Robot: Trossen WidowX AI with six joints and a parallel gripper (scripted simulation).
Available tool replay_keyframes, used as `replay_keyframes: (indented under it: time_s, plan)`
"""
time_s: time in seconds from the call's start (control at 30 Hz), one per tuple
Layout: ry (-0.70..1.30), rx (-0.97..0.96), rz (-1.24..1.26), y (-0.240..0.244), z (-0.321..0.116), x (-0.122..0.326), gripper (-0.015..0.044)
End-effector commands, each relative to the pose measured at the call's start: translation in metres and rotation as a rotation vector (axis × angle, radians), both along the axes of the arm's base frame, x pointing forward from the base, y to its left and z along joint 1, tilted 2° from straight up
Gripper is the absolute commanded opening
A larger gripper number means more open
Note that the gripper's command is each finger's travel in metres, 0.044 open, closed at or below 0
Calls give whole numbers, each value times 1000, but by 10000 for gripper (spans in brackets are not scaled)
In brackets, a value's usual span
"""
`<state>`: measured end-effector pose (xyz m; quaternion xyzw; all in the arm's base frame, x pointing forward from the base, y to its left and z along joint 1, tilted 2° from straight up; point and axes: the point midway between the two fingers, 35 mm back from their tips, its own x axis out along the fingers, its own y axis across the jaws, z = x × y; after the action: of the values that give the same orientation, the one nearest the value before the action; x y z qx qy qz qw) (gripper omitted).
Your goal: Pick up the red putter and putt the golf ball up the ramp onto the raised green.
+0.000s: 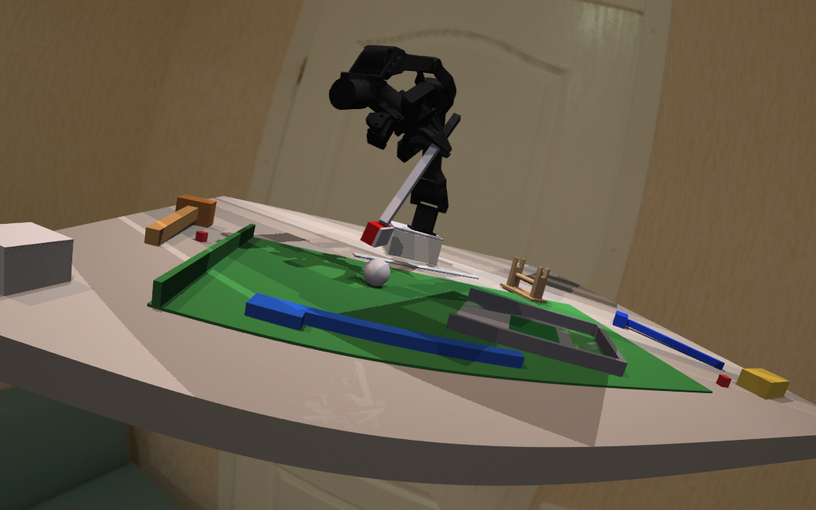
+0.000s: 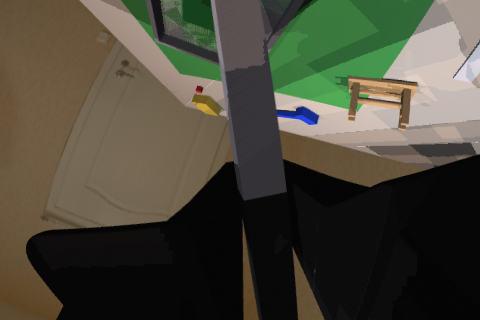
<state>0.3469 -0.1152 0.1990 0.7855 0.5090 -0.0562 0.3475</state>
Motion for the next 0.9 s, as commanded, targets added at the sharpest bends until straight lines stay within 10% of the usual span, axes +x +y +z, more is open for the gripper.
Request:
replay_keyframes:
  time_s: [0.0,0.87]
  plan:
    - [46,94,-108,-21,7,-2,0]
    - [12,-43,-8,-33,-38,-4,0]
